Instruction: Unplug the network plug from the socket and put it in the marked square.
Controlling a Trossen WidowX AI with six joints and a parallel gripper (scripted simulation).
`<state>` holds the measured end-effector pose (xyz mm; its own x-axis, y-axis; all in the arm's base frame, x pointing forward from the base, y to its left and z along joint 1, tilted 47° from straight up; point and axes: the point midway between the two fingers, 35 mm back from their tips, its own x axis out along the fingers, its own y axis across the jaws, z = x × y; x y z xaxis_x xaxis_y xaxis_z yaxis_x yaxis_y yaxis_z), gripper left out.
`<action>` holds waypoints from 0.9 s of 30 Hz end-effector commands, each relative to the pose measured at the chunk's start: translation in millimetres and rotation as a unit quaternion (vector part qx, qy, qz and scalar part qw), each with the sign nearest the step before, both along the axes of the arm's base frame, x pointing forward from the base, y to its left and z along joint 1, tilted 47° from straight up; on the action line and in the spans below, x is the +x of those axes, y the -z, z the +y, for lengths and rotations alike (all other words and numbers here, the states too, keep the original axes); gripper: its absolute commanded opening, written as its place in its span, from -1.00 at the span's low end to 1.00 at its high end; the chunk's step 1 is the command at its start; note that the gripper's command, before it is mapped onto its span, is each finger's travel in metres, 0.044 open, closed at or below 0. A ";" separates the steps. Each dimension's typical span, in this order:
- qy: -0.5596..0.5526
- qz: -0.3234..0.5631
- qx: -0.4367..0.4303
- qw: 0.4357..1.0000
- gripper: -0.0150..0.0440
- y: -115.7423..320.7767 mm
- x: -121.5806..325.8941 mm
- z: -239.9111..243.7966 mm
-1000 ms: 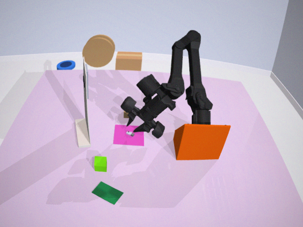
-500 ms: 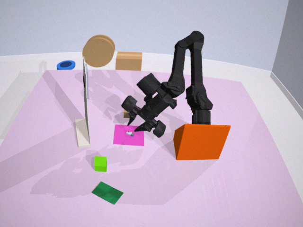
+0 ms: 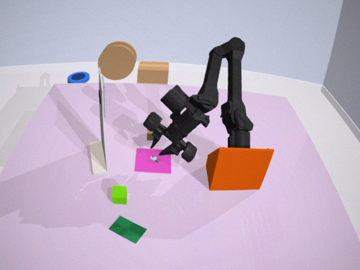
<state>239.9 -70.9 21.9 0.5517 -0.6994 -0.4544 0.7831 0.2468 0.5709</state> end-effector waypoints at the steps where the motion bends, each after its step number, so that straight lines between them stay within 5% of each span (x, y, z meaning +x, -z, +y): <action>1: 0.002 -0.002 0.002 1.000 0.04 -2.2 1.2 2.9; 27: 0.004 0.001 0.006 1.000 0.04 -12.0 2.1 19.4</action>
